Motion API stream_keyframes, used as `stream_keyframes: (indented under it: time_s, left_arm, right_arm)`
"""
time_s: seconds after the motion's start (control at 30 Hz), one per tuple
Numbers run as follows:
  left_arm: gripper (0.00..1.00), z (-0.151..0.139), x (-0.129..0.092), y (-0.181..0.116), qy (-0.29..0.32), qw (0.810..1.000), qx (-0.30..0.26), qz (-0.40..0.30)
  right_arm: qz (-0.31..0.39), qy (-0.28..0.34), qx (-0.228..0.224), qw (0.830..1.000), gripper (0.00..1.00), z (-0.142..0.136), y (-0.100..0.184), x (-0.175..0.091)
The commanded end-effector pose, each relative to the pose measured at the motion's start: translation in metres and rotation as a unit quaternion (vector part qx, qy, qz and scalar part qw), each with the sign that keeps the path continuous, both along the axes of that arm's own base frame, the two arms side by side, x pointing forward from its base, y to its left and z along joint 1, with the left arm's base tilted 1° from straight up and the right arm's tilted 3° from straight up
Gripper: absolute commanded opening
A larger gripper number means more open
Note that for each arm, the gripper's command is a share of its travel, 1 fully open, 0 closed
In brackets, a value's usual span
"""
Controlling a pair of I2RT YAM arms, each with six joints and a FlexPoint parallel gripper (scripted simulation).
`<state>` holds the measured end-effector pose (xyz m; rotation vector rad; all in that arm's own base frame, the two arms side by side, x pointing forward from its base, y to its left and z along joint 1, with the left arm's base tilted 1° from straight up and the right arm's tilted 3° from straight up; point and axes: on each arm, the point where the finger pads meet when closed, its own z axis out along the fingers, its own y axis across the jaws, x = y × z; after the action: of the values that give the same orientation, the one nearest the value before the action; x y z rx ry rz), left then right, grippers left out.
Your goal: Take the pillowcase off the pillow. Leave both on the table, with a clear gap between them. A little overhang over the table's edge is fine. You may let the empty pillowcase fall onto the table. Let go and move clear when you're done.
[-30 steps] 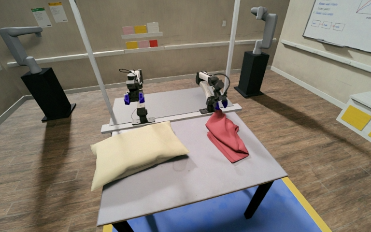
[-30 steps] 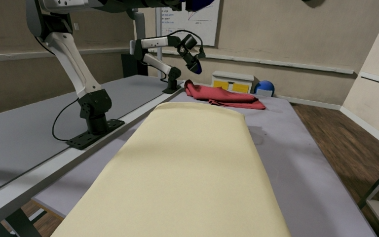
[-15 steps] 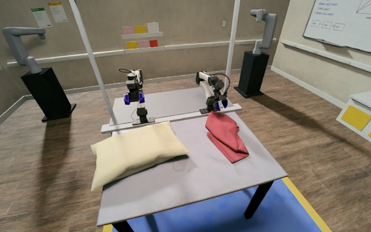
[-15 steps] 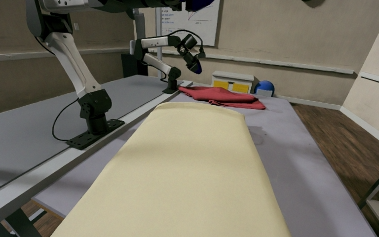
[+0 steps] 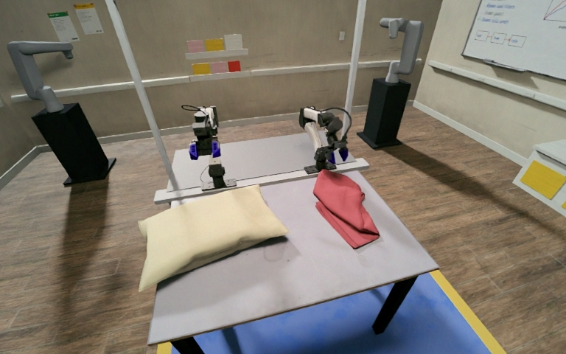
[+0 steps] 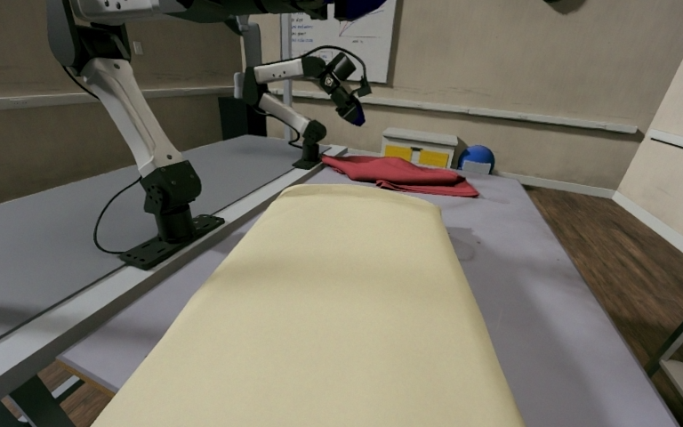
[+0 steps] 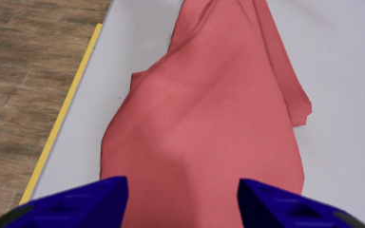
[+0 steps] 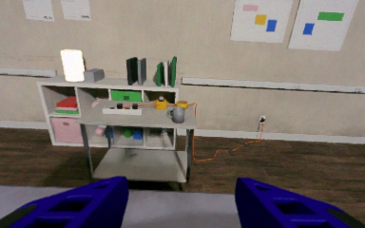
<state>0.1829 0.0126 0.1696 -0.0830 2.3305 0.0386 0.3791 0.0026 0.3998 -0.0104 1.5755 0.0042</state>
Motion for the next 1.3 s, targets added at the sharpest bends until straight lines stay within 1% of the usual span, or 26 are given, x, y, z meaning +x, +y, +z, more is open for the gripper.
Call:
stream_keyframes:
  time_s: [0.0,0.93,0.97,1.07,1.13,1.17,1.2,1.27]
  left_arm:
    - [0.60,0.010,0.000,0.000,-0.005,1.000,-0.001,0.003]
    - [0.60,0.053,0.000,-0.001,-0.006,1.000,-0.001,0.002]
    - [0.60,0.063,0.009,-0.001,-0.029,1.000,0.000,0.002]
    - [0.60,0.072,0.023,-0.003,-0.055,0.998,-0.001,-0.008]
    - [0.60,0.072,0.023,-0.003,-0.055,0.998,-0.001,-0.008]
    - [0.60,0.081,0.029,-0.002,-0.071,0.997,0.002,-0.008]
    - [0.60,0.089,0.035,-0.003,-0.086,0.996,0.003,-0.013]
    - [0.60,0.099,0.047,-0.004,-0.108,0.994,0.005,-0.016]
  right_arm:
    - [0.002,-0.019,0.005,1.000,0.60,0.016,0.002,0.000]
    - [0.002,-0.019,0.005,1.000,0.60,0.016,0.002,0.000]
    - [0.002,-0.021,0.005,1.000,0.60,0.018,0.001,-0.001]
    - [-0.002,-0.023,0.005,1.000,0.60,0.020,-0.001,-0.004]
    - [-0.002,-0.023,0.005,1.000,0.60,0.020,-0.001,-0.004]
    - [-0.003,-0.016,0.003,1.000,0.60,0.014,-0.001,-0.004]
    - [-0.004,-0.025,0.005,1.000,0.60,0.022,-0.002,-0.007]
    - [-0.009,-0.021,0.006,1.000,0.60,0.020,-0.005,-0.007]
